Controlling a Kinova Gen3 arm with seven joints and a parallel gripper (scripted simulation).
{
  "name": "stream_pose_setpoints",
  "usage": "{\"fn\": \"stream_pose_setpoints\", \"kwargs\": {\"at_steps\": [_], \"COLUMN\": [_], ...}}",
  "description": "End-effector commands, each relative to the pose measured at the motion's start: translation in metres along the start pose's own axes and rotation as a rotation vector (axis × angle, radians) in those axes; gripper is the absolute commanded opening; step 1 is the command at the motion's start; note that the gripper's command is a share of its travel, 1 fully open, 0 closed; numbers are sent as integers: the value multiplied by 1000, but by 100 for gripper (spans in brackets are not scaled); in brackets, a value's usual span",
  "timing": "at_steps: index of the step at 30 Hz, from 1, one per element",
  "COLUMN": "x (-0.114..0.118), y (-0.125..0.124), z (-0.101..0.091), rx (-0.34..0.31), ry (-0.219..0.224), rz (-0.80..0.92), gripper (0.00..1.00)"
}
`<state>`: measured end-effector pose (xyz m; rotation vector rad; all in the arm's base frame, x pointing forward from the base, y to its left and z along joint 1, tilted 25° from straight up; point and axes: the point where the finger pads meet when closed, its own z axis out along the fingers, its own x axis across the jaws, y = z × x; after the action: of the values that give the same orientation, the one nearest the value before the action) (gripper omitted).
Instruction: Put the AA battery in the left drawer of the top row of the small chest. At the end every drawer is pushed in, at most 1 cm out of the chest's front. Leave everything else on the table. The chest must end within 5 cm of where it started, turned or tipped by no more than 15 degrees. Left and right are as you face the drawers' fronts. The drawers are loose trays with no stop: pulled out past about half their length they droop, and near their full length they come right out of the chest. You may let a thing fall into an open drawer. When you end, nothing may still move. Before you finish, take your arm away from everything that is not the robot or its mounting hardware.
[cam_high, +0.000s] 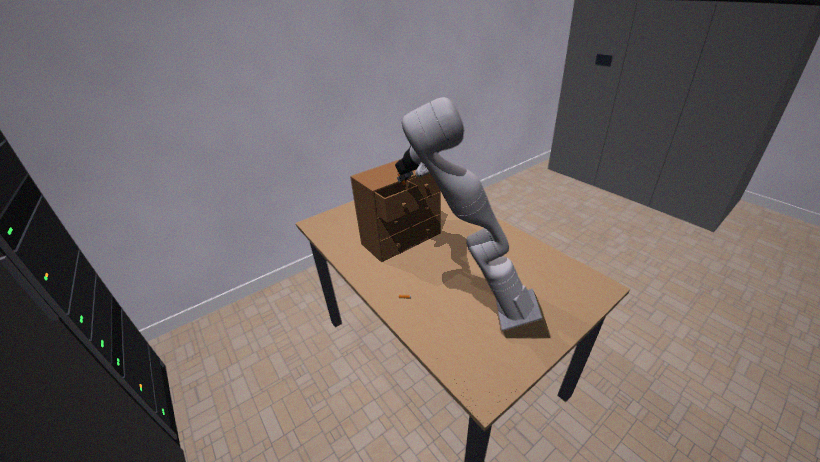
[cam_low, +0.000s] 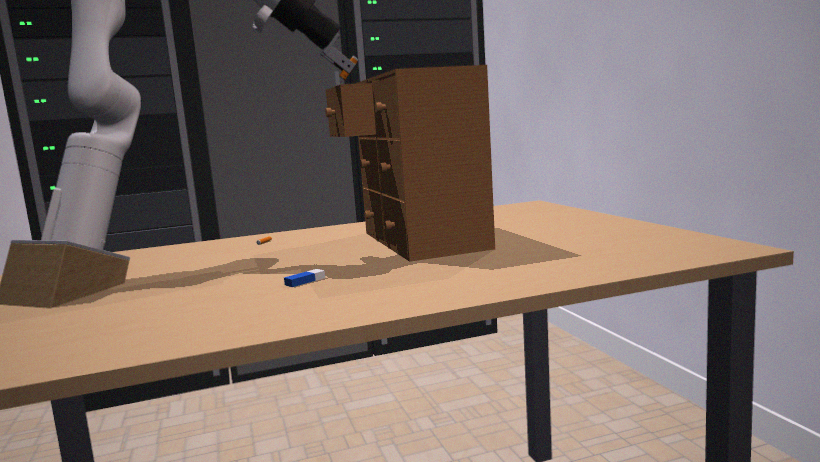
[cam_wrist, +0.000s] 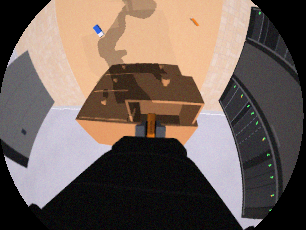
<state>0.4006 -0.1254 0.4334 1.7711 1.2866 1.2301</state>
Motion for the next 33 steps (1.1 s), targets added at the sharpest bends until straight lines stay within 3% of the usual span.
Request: {"fn": "stream_pose_setpoints", "kwargs": {"at_steps": [1, 26, 29, 32, 33], "x": [-2, -3, -3, -3, -3], "y": [3, 6, 6, 6, 6], "z": [1, 3, 3, 3, 3], "rx": [-6, -6, -6, -6, -6], "ry": [-6, -6, -6, -6, -6], "rz": [8, 9, 9, 9, 9], "gripper": [31, 31, 43, 43, 49]}}
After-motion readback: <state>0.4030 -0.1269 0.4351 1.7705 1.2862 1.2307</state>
